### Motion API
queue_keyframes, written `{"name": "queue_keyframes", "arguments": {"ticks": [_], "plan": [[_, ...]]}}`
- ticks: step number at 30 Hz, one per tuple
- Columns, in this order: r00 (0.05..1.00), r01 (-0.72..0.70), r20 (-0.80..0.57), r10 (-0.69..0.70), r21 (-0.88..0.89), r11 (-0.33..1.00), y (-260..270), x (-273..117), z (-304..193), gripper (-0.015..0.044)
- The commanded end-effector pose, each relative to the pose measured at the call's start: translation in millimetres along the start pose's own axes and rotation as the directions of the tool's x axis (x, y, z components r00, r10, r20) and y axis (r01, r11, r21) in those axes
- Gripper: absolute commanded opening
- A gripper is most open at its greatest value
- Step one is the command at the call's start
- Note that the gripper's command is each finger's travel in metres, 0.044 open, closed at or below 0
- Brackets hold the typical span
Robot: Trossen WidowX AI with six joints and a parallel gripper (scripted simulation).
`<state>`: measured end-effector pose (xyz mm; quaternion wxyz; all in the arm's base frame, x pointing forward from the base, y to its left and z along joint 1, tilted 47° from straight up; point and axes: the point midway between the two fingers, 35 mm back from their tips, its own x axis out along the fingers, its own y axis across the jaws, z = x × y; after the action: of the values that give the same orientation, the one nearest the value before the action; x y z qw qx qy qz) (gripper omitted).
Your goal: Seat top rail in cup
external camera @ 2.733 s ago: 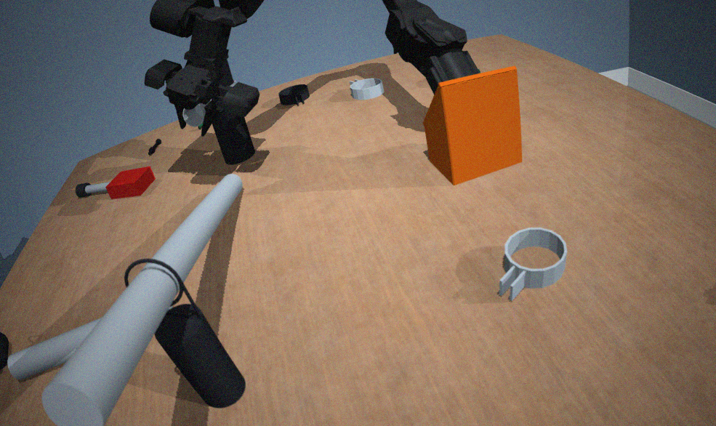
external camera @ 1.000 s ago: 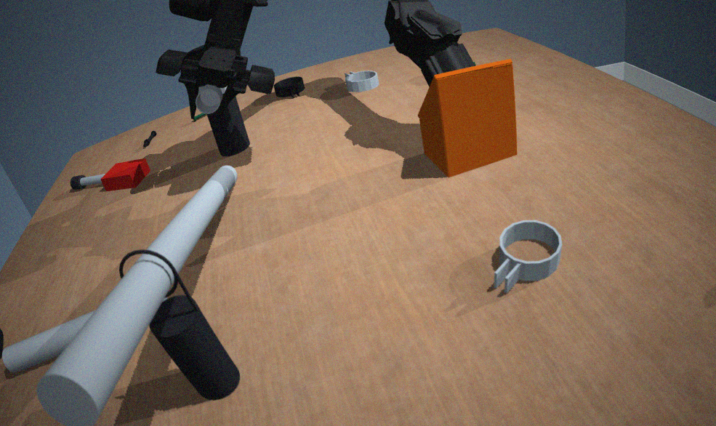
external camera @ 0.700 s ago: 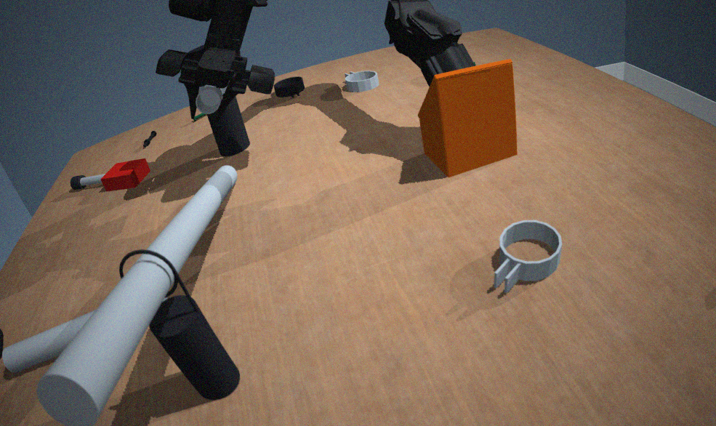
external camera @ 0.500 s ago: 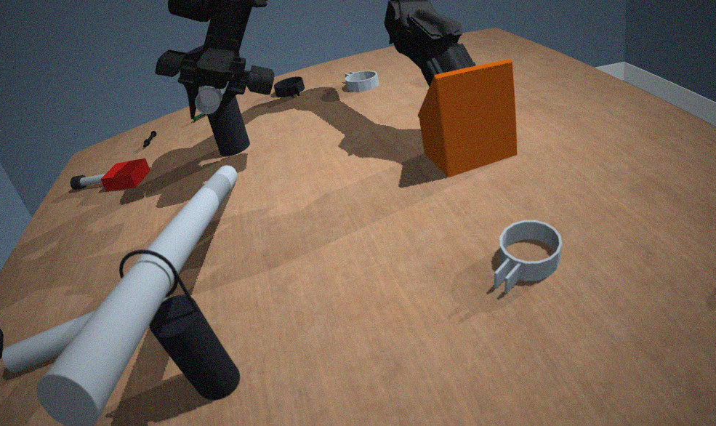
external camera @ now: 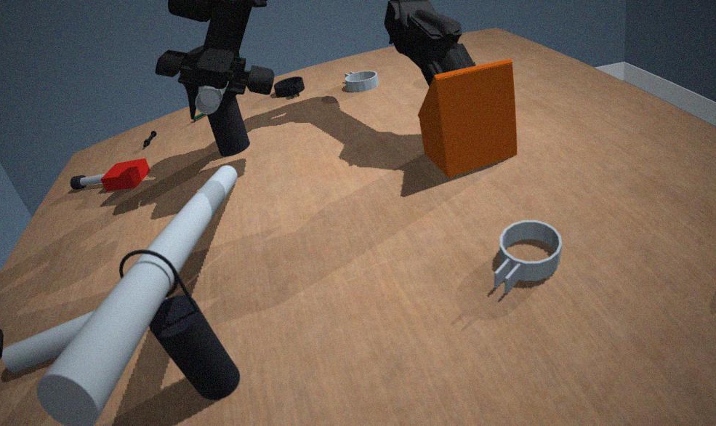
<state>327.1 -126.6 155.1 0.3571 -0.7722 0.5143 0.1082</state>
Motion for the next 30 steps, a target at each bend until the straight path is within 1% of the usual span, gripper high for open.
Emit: {"name": "queue_keyframes", "arguments": {"ticks": [1, 10, 18, 21, 23, 25, 30], "plan": [[1.000, 0.001, 0.001, -0.001, -0.001, 1.000, 0, 0, 0, 0.0210], [1.000, -0.002, 0.012, 0.002, -0.006, 1.000, -8, -12, 16, 0.0440], [1.000, 0.002, 0.018, -0.002, -0.017, 1.000, -18, -33, 39, 0.0440], [1.000, 0.008, 0.025, -0.008, -0.005, 1.000, -18, -32, 37, 0.0440], [0.999, 0.000, 0.034, -0.003, 0.084, 0.996, -21, -36, 45, 0.0440], [0.999, -0.013, 0.045, 0.003, 0.217, 0.976, -26, -43, 56, 0.0440], [0.998, -0.046, 0.064, 0.015, 0.524, 0.851, -35, -60, 84, 0.0440]]}}
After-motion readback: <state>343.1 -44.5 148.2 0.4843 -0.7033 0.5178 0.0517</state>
